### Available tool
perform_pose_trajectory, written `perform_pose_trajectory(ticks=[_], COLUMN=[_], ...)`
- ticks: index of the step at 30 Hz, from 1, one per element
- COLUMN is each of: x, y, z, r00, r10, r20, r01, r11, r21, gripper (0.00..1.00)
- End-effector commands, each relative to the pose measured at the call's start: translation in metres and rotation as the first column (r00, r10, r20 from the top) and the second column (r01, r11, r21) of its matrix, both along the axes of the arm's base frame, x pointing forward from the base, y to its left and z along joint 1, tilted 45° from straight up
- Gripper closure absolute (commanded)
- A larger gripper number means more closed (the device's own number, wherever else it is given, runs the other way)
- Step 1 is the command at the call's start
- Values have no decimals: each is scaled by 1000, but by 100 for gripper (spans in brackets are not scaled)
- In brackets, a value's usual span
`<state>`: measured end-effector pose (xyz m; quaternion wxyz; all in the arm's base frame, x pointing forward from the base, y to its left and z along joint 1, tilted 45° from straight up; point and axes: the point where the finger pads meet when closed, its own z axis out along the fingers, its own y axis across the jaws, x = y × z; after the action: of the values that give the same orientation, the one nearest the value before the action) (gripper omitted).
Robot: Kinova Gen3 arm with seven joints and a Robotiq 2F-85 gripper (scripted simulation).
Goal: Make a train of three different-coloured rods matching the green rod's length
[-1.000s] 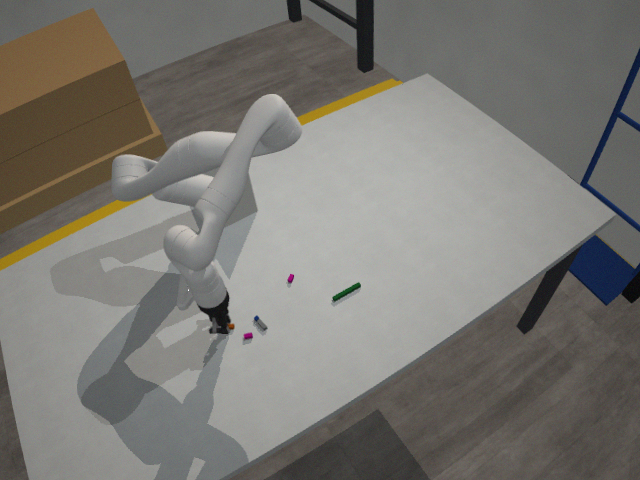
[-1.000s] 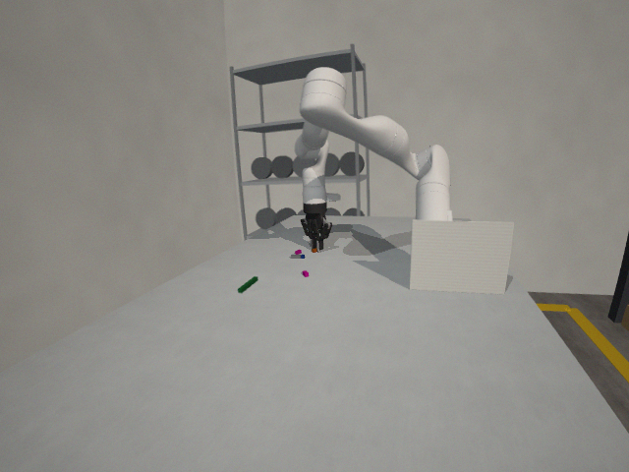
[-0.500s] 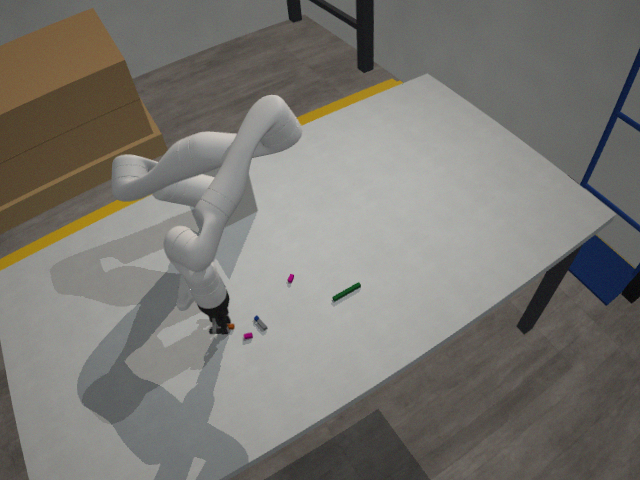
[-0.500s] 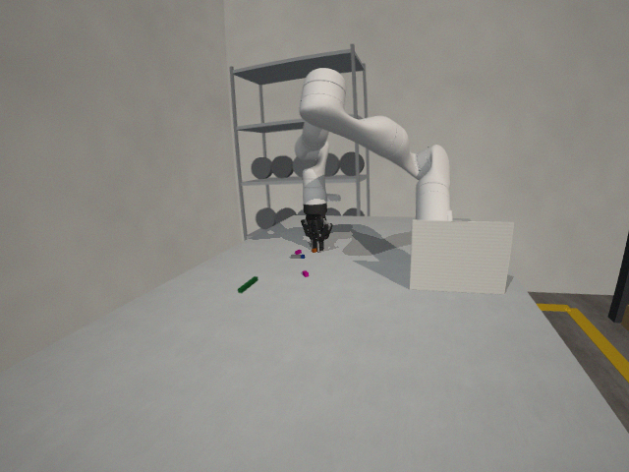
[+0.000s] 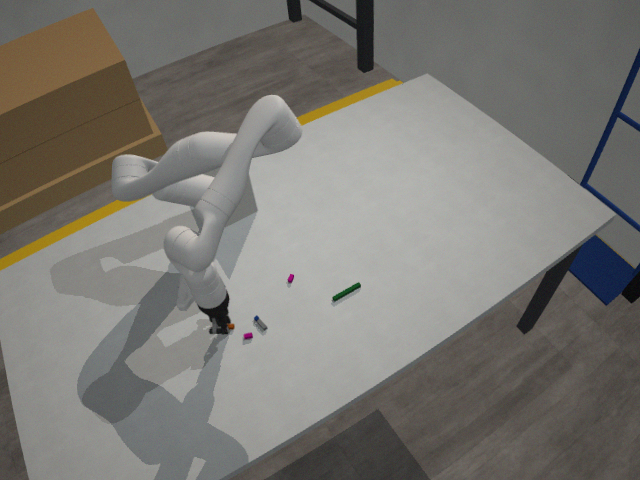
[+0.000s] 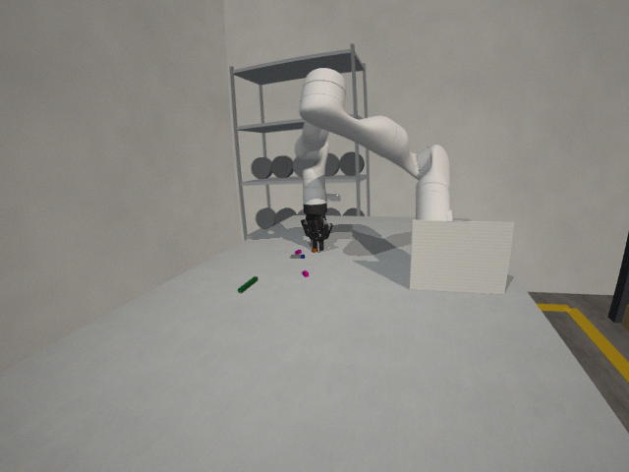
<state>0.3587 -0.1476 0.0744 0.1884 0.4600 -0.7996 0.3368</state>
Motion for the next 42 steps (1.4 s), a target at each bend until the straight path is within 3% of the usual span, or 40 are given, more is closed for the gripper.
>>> perform_pose_trajectory(ticks=[1,10,11,42], x=[0,0,0,0], y=[0,0,0,0], z=[0,0,0,0], r00=[1000,1000,1000,1000], r10=[1,1,1,1], r20=[1,1,1,1], r01=[-1,-1,-1,-1], r11=[1000,1000,1000,1000], r21=[0,0,0,0], gripper=[76,76,95,95])
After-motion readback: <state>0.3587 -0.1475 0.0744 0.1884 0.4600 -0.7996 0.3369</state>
